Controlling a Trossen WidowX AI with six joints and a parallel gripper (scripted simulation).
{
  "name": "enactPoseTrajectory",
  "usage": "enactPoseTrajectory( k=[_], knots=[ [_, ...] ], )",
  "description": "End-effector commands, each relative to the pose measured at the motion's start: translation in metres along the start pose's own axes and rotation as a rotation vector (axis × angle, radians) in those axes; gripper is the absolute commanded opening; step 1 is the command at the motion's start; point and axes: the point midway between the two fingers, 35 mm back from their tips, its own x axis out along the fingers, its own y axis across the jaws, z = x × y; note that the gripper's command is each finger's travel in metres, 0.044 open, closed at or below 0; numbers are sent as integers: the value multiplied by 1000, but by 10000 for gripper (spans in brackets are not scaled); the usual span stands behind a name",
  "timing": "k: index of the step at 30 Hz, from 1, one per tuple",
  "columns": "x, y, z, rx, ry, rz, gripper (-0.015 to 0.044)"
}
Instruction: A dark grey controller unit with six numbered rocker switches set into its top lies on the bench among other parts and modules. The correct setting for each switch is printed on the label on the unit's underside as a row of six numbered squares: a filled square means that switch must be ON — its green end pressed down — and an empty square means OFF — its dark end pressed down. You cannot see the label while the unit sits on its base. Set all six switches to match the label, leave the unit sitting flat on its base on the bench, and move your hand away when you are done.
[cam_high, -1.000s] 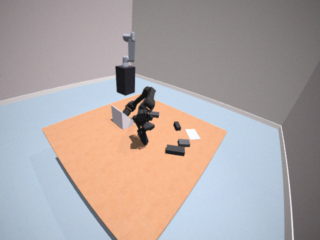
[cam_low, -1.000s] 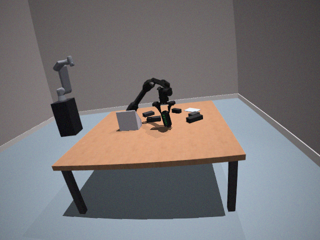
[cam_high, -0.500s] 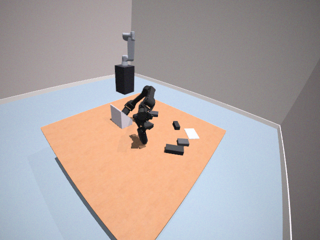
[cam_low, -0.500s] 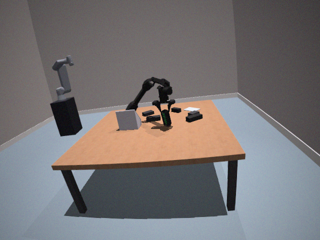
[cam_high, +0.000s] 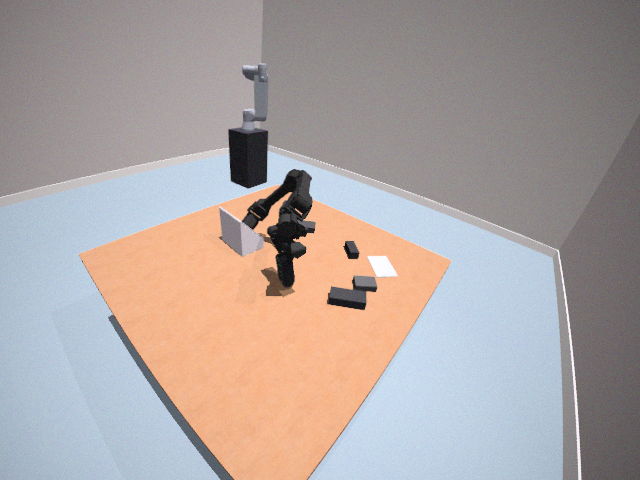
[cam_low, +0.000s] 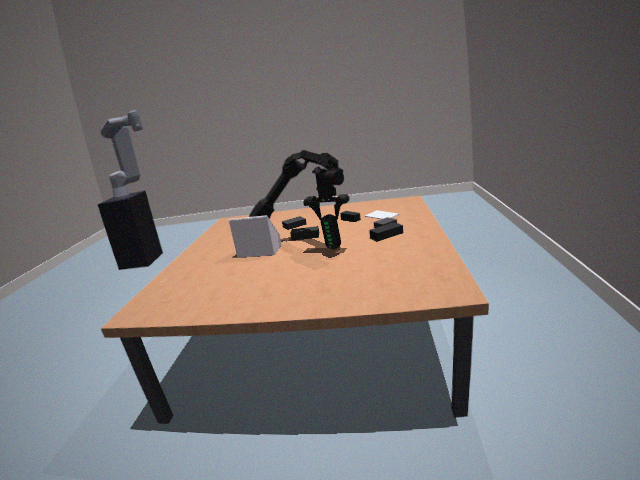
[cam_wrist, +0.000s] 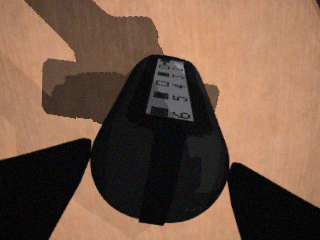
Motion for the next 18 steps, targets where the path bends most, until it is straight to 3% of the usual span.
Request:
enactPoseTrajectory(
  k=[1, 18],
  knots=[
    [4, -1, 8, -2, -12, 6, 338],
    [5, -1, 22, -2, -13, 6, 338]
  ],
)
